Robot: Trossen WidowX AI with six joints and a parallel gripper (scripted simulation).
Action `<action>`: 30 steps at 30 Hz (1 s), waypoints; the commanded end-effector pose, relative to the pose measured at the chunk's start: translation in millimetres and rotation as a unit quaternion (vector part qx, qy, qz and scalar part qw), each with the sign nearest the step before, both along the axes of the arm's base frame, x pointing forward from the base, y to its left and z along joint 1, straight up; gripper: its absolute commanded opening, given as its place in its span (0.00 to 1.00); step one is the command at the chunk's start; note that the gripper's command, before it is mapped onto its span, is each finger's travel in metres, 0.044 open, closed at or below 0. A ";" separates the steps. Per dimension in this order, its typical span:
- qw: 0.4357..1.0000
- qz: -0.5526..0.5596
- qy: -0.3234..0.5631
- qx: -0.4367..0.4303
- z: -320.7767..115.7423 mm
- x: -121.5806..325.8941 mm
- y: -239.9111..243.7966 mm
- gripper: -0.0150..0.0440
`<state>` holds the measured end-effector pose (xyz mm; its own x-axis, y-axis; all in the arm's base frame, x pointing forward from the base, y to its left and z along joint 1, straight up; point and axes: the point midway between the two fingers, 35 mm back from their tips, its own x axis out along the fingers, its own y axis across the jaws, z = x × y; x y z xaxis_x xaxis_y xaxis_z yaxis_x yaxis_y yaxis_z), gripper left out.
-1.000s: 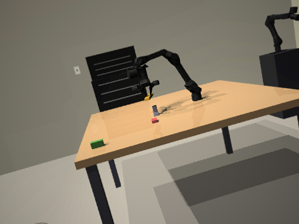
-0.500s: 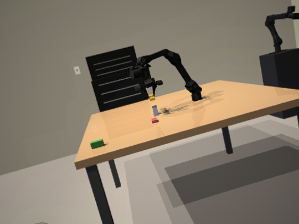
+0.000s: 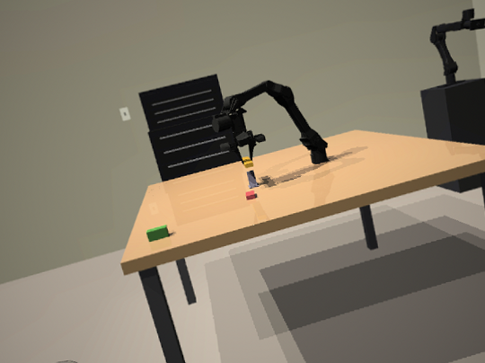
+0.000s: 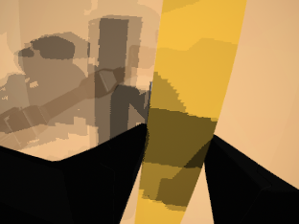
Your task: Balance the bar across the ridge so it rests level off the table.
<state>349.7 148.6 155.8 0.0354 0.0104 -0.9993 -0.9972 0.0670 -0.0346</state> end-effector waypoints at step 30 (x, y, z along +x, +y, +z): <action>1.000 0.003 0.000 0.002 -29.0 -2.4 0.1 0.25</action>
<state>348.2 148.1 125.6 0.0315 0.0088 -0.9995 -0.9973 0.0663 -0.0309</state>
